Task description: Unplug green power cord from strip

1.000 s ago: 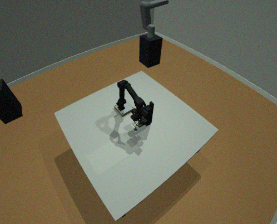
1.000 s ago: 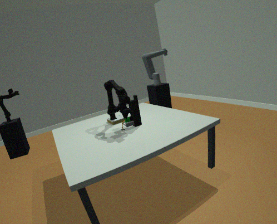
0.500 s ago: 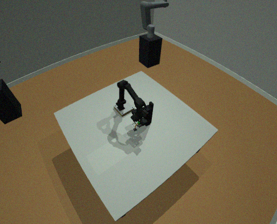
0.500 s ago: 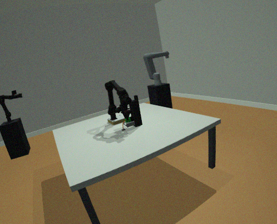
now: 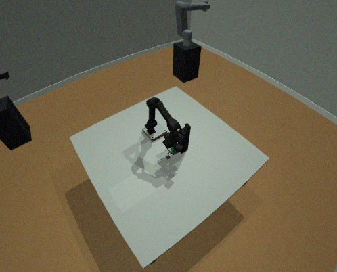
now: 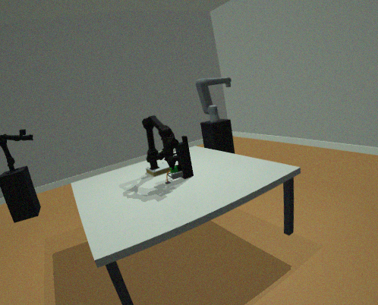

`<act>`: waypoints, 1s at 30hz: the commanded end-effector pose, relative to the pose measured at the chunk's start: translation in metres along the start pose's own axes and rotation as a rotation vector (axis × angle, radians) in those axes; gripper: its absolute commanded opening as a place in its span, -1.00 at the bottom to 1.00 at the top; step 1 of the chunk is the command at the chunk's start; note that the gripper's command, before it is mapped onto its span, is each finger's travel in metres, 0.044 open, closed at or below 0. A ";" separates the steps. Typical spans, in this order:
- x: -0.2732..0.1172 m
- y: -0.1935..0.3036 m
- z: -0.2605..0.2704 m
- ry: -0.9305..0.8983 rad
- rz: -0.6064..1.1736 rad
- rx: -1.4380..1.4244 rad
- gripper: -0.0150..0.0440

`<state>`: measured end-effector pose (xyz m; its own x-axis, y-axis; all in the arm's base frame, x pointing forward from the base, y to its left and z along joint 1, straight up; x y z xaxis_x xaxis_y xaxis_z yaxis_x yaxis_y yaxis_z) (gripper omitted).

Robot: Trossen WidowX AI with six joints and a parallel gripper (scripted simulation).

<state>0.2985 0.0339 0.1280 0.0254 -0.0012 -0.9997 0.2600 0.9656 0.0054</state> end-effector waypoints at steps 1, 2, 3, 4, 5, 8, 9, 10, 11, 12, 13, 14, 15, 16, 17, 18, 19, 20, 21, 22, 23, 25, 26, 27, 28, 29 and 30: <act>-0.001 -0.002 0.001 -0.001 0.001 -0.001 -0.49; 0.000 -0.004 0.002 -0.001 0.000 -0.001 -0.49; 0.000 -0.005 0.002 -0.001 0.000 -0.001 -0.49; 0.000 -0.007 0.003 -0.001 0.000 -0.001 -0.49; 0.000 -0.008 0.004 -0.001 0.000 -0.001 -0.49; 0.000 -0.013 0.005 -0.001 0.000 0.000 -0.49; 0.000 -0.014 0.006 -0.001 0.000 0.000 -0.49; 0.000 -0.016 0.006 -0.001 0.000 0.000 -0.49; 0.000 -0.018 0.007 -0.001 0.000 0.000 -0.49; 0.000 -0.019 0.007 -0.001 0.000 0.000 -0.49; 0.000 -0.021 0.008 -0.001 0.000 0.000 -0.49; 0.000 -0.022 0.008 -0.001 0.000 0.000 -0.49; 0.000 -0.024 0.009 -0.001 0.000 0.000 -0.49; 0.000 -0.025 0.009 -0.001 0.000 0.000 -0.49; 0.000 -0.027 0.010 -0.001 0.000 0.000 -0.49; 0.000 -0.029 0.010 -0.001 -0.001 0.001 -0.49; 0.000 -0.030 0.011 -0.001 -0.001 0.001 -0.49; 0.000 -0.032 0.011 -0.001 -0.001 0.001 -0.49; 0.000 -0.034 0.011 -0.001 -0.001 0.001 -0.49; 0.000 -0.035 0.012 -0.001 -0.001 0.001 -0.49; 0.000 -0.037 0.012 -0.001 -0.001 0.001 -0.49; 0.000 -0.040 0.013 -0.001 -0.001 0.001 -0.49; 0.000 -0.042 0.013 -0.001 -0.001 0.001 -0.49; 0.000 -0.043 0.013 -0.001 -0.001 0.001 -0.49; 0.000 -0.045 0.013 -0.001 -0.001 0.002 -0.49; 0.000 -0.047 0.014 -0.001 -0.001 0.002 -0.49; 0.000 -0.048 0.014 -0.001 -0.001 0.002 -0.49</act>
Point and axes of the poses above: the point midway between the two fingers, 35 mm back from their tips, its own x axis out along the fingers, its own z axis across the jaws, y = z × x, the point moved 4 cm from there along -x, back along the fingers, and after that the axes turned 15 degrees about x, right-handed, at the moved point
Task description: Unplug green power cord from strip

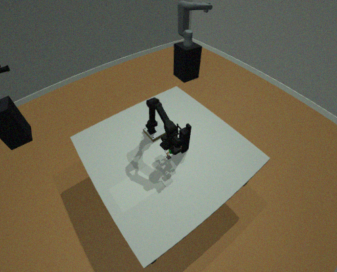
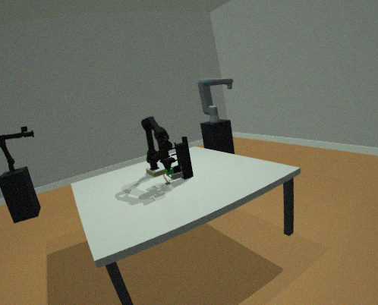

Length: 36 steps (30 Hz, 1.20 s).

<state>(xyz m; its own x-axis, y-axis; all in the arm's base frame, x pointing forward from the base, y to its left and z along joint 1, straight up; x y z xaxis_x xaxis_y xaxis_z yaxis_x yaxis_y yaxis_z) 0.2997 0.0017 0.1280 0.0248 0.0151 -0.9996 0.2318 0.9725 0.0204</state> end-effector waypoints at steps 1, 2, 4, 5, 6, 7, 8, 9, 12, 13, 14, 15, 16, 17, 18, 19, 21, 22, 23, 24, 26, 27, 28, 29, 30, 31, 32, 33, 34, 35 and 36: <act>0.000 -0.019 0.004 -0.006 -0.017 0.031 -0.49; 0.000 -0.018 0.004 -0.006 -0.017 0.031 -0.40; 0.000 -0.009 0.002 -0.005 -0.015 0.032 -0.22; 0.000 -0.007 0.001 -0.005 -0.014 0.032 -0.14; 0.000 -0.007 0.001 -0.005 -0.014 0.032 -0.05; 0.000 -0.007 0.001 -0.005 -0.014 0.032 0.04; 0.000 -0.007 0.001 -0.005 -0.014 0.032 0.13; 0.000 -0.007 0.001 -0.005 -0.014 0.032 0.22; 0.000 -0.007 0.001 -0.005 -0.014 0.032 0.49; 0.000 -0.007 0.001 -0.005 -0.014 0.032 0.58; 0.000 -0.007 0.001 -0.005 -0.014 0.032 0.67; 0.000 -0.009 0.002 -0.005 -0.014 0.032 0.75; -0.001 -0.013 0.003 -0.005 -0.015 0.032 0.84; -0.003 -0.019 0.005 -0.005 -0.015 0.032 0.93; -0.004 -0.026 0.007 -0.005 -0.016 0.032 1.00; -0.006 -0.035 0.009 -0.006 -0.017 0.032 1.00; -0.011 -0.056 0.013 -0.006 -0.019 0.032 1.00; -0.013 -0.063 0.014 -0.006 -0.019 0.032 1.00; -0.013 -0.065 0.015 -0.006 -0.019 0.032 1.00; -0.013 -0.065 0.015 -0.006 -0.019 0.032 1.00; -0.013 -0.065 0.015 -0.006 -0.019 0.032 1.00; -0.013 -0.065 0.015 -0.006 -0.019 0.032 1.00; -0.013 -0.065 0.015 -0.006 -0.019 0.032 1.00; -0.013 -0.065 0.015 -0.006 -0.019 0.032 1.00; -0.013 -0.065 0.015 -0.006 -0.019 0.032 1.00; -0.013 -0.065 0.015 -0.006 -0.019 0.032 1.00; -0.013 -0.065 0.015 -0.006 -0.019 0.032 1.00; -0.013 -0.065 0.015 -0.006 -0.019 0.032 1.00; -0.013 -0.065 0.015 -0.006 -0.019 0.032 1.00; -0.013 -0.065 0.015 -0.006 -0.019 0.032 1.00; -0.013 -0.065 0.015 -0.006 -0.019 0.032 1.00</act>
Point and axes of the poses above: the point midway between the two fingers, 35 mm back from their tips, its own x axis out along the fingers, its own z axis across the jaws, y = z × x, the point moved 4 cm from there along -x, back along the fingers, and after that the axes turned 15 degrees about x, right-handed, at the moved point
